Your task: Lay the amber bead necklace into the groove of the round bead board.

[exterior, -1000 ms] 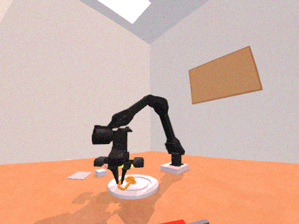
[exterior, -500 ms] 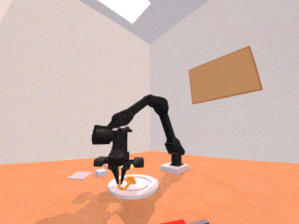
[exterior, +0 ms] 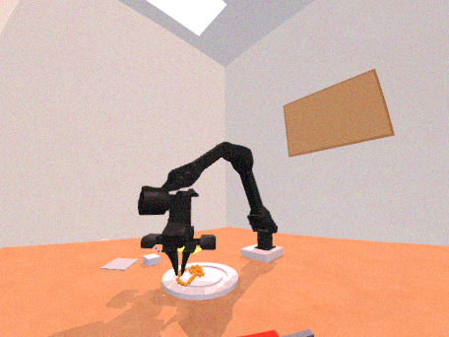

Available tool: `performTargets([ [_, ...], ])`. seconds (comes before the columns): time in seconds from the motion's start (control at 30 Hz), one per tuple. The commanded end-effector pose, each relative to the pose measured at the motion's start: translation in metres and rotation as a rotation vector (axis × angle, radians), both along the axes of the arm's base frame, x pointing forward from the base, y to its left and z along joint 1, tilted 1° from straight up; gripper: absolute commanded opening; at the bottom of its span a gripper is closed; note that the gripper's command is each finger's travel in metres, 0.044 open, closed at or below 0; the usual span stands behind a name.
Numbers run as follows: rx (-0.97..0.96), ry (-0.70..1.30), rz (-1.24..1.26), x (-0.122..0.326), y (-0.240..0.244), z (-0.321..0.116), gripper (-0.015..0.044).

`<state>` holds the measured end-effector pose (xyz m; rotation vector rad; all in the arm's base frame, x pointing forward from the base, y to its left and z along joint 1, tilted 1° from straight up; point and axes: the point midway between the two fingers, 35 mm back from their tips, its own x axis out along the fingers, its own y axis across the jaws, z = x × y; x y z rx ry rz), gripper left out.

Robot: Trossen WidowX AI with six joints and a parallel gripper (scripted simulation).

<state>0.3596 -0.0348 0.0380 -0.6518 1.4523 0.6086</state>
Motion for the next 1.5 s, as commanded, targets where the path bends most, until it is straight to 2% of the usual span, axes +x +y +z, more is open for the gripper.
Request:
performTargets([
  [0.0,0.001,-0.002,0.005,0.0051,-0.0037,0.0015,0.0000],
  [0.47,0.001,-0.002,0.005,0.0069,-0.0049,-0.0065,0.0000],
  [1.03,0.000,0.000,0.000,0.0063,-0.0050,-0.0017,0.0440],
  [1.47,0.001,-0.002,0.005,0.0062,-0.0049,0.0016,0.0440],
])
